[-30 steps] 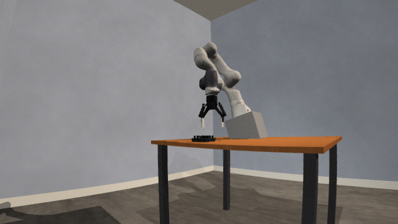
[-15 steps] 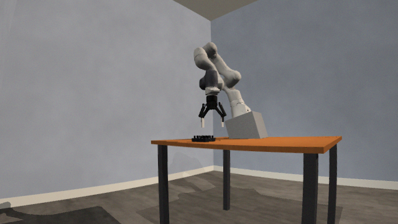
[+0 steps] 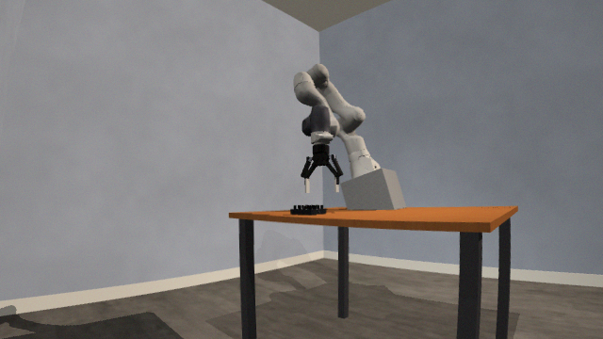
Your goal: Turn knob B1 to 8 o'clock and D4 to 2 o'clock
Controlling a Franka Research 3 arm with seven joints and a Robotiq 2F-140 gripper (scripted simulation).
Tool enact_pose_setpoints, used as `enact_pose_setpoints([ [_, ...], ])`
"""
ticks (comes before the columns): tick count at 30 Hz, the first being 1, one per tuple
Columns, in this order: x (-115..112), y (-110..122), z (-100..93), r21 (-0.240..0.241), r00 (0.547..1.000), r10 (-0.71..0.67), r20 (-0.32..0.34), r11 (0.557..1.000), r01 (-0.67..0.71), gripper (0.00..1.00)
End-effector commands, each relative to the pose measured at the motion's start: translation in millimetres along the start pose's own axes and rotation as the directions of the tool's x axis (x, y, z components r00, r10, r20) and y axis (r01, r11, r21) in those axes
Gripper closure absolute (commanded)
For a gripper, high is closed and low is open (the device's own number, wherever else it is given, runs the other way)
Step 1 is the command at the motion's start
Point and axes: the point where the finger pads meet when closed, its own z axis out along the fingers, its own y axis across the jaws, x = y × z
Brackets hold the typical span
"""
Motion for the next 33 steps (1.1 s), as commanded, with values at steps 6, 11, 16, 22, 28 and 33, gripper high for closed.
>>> enact_pose_setpoints([
  [6,0,0,-0.4,0.000,1.000,0.000,-0.003,1.000,0.000,0.00],
  [11,0,0,-0.4,0.000,1.000,0.000,-0.003,1.000,0.000,0.00],
  [16,0,0,-0.4,0.000,1.000,0.000,-0.003,1.000,0.000,0.00],
  [22,0,0,-0.4,0.000,1.000,0.000,-0.003,1.000,0.000,0.00],
  [28,12,1,-4.3,-0.003,0.999,0.034,-0.004,0.999,-0.034,0.00],
  [33,41,-1,-16.1,-0.003,0.992,0.124,-0.004,0.992,-0.124,0.00],
])
